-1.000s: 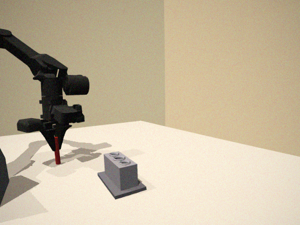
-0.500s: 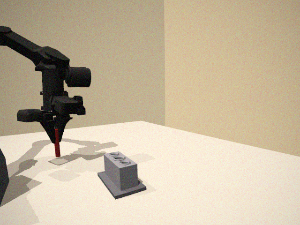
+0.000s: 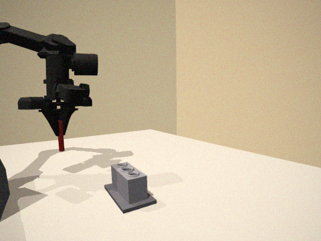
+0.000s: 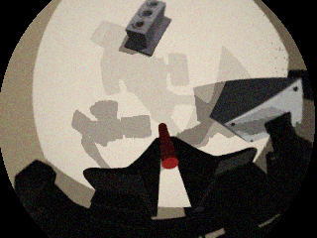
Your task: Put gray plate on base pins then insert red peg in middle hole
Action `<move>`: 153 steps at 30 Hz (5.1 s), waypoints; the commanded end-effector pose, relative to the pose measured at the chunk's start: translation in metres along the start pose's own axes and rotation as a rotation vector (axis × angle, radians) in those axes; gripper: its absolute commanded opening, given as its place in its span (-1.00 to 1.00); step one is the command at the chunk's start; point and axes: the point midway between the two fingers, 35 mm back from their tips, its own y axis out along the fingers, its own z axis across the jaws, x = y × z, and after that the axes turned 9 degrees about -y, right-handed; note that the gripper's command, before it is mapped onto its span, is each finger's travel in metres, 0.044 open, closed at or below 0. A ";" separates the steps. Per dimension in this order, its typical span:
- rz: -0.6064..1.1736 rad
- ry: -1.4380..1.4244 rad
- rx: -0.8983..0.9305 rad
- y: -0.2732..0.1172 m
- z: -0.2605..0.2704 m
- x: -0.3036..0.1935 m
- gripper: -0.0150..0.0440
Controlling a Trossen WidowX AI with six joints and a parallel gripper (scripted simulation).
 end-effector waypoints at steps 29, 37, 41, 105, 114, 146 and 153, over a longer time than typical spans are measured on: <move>-0.011 -0.003 -0.002 -0.009 0.014 0.077 -0.49; -0.013 -0.004 -0.002 -0.010 0.013 0.101 -0.49; -0.013 -0.005 -0.001 -0.010 0.011 0.114 -0.49; -0.008 -0.012 0.008 -0.004 -0.024 0.212 -0.49; -0.008 -0.012 0.008 -0.004 -0.024 0.212 -0.49; -0.008 -0.012 0.008 -0.004 -0.025 0.213 -0.49; -0.005 -0.008 0.012 -0.003 -0.024 0.212 -0.49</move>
